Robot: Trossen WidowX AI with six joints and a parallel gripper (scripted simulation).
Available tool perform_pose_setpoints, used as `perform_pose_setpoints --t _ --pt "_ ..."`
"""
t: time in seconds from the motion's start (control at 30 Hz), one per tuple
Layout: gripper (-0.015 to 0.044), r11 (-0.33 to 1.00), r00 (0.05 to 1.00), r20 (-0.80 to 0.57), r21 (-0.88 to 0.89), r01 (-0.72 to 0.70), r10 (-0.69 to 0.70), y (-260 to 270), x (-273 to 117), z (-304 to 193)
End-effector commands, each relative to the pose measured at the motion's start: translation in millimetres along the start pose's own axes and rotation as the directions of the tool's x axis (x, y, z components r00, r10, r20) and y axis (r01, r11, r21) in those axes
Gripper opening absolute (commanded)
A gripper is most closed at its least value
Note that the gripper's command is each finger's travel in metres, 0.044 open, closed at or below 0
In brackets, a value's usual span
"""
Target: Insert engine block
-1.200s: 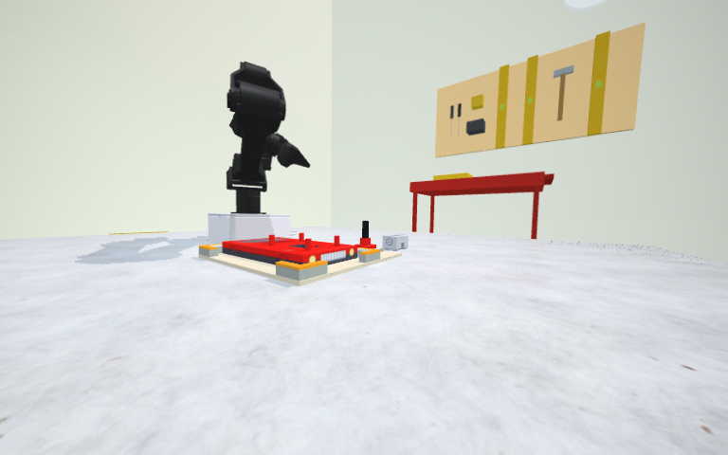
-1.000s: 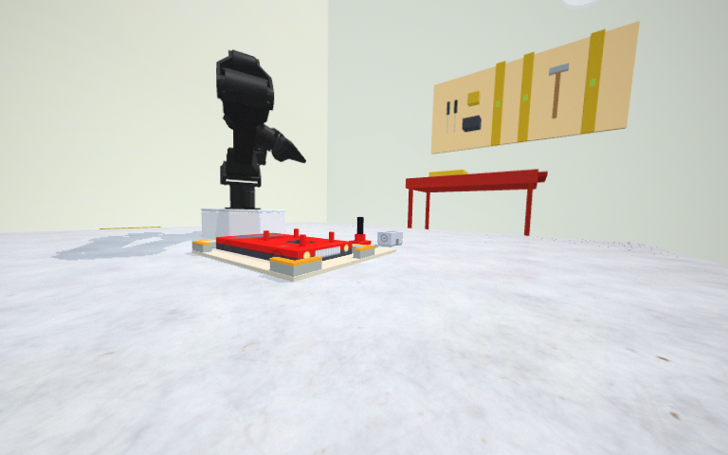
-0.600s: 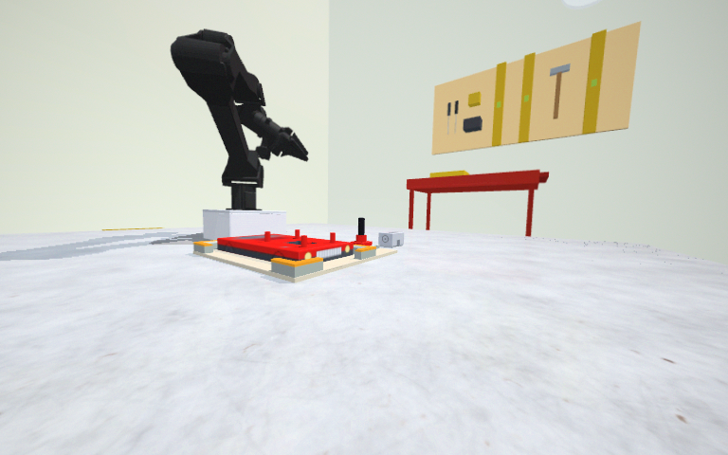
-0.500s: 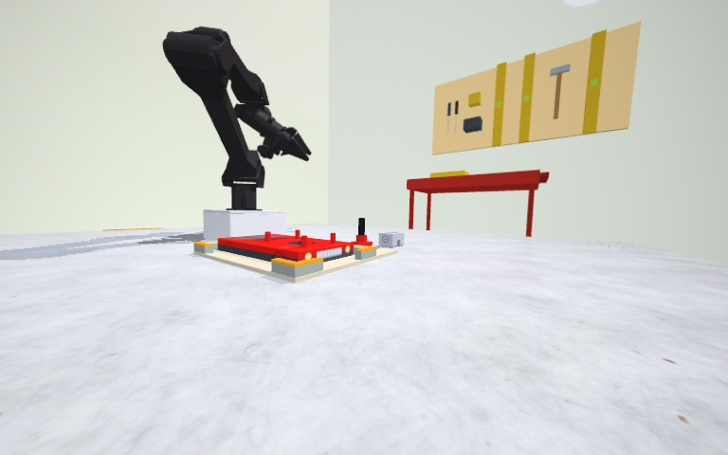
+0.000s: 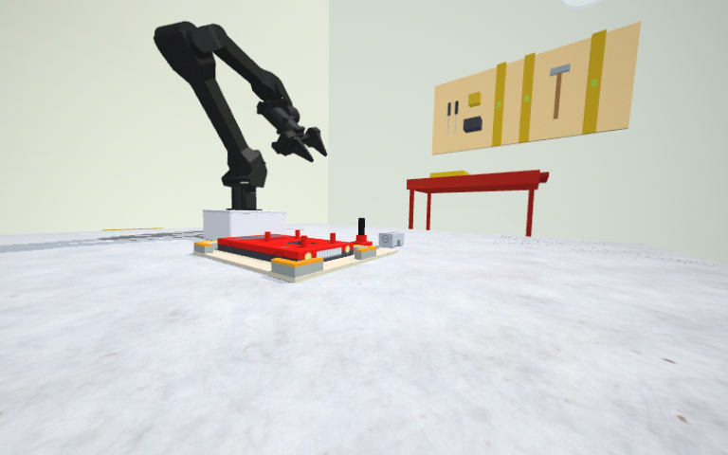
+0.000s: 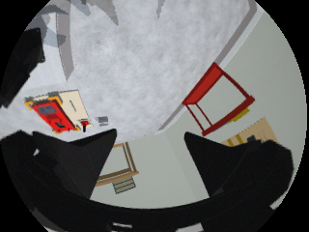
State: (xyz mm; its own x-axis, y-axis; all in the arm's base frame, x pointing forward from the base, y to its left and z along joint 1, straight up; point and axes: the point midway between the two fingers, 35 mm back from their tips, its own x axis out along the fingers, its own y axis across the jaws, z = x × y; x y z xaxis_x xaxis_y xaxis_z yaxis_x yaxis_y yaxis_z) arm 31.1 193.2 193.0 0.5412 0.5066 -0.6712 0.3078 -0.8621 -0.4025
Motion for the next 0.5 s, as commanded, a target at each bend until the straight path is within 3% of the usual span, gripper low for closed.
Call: perform_pose_setpoints --t 0.0,0.47 --pt "0.0440 0.993 0.997 0.015 0.085 -0.075 0.074 -5.2 9.3 -6.8" --pt "0.0440 0.860 0.937 0.097 0.374 -0.347 0.336 -4.9 58.7 -42.7"
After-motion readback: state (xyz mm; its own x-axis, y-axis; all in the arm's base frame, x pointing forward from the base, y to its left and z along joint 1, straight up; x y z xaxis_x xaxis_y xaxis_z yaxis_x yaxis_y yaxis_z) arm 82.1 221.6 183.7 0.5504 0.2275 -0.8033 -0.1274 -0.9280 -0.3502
